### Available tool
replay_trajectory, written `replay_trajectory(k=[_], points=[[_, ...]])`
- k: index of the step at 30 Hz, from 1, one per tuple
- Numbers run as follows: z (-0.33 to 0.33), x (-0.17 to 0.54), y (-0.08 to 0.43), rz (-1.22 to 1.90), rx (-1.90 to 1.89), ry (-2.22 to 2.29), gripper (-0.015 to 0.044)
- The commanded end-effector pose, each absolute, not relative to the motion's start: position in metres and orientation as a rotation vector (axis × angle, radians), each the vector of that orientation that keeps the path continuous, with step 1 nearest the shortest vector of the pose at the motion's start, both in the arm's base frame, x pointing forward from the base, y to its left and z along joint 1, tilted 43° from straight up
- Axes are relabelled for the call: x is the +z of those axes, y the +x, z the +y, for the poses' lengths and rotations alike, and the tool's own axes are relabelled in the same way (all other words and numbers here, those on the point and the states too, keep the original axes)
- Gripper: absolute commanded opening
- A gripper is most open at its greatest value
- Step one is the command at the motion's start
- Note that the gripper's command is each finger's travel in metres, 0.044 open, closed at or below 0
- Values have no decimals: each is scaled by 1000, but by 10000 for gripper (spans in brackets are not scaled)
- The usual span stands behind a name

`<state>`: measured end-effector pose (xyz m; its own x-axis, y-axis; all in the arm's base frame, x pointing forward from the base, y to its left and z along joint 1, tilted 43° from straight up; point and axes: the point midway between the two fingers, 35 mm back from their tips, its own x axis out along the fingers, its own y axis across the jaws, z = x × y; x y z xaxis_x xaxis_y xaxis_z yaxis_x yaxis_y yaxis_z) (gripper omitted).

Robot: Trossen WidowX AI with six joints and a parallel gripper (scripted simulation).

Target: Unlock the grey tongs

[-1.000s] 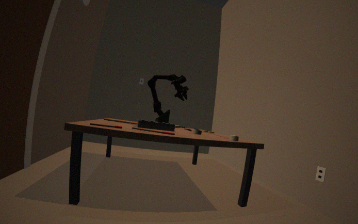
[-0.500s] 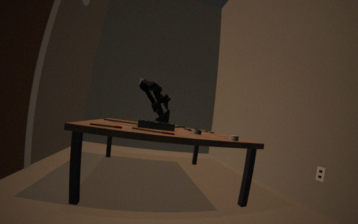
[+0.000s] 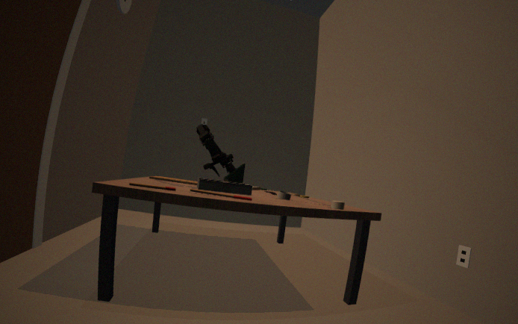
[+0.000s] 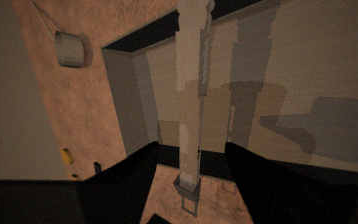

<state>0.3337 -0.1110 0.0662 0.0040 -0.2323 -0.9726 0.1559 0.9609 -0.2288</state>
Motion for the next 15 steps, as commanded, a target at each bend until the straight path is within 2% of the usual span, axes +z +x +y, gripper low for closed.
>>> replay_trajectory(k=[1,15], points=[[-111,70,332,1523,-313,-55,260],[-115,53,334,1523,-313,-55,260]])
